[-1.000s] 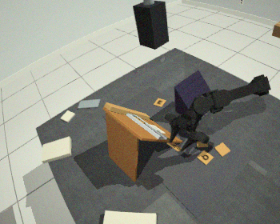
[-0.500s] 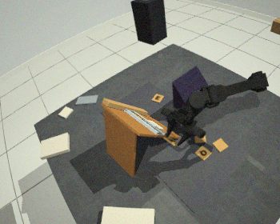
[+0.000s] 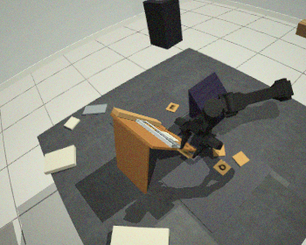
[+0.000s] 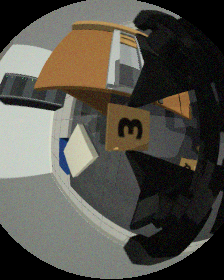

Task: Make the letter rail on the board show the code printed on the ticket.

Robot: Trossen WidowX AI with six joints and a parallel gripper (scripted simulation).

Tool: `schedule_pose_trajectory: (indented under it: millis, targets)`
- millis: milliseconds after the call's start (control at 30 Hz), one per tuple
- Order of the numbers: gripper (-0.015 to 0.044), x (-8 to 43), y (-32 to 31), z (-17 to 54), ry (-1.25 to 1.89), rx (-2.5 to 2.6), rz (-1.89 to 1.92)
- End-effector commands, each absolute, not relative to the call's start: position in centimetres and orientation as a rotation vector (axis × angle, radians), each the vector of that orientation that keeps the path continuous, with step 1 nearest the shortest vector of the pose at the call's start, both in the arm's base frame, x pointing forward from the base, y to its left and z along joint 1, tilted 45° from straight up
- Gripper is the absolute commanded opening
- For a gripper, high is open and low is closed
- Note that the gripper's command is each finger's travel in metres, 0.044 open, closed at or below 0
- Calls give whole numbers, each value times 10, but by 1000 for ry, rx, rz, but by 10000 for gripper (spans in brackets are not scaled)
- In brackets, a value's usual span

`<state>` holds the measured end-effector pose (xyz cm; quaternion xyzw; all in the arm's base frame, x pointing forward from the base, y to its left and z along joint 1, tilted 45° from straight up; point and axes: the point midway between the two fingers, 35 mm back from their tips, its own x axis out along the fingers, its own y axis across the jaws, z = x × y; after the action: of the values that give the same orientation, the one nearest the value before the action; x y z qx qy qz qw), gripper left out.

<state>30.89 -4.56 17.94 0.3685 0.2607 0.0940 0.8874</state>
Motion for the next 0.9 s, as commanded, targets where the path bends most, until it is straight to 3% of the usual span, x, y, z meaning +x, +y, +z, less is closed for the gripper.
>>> schedule_pose_trajectory:
  millis: [0,867]
  targets:
    - [0,309,-47,175,549,769,197]
    - [0,309,-56,166,549,769,197]
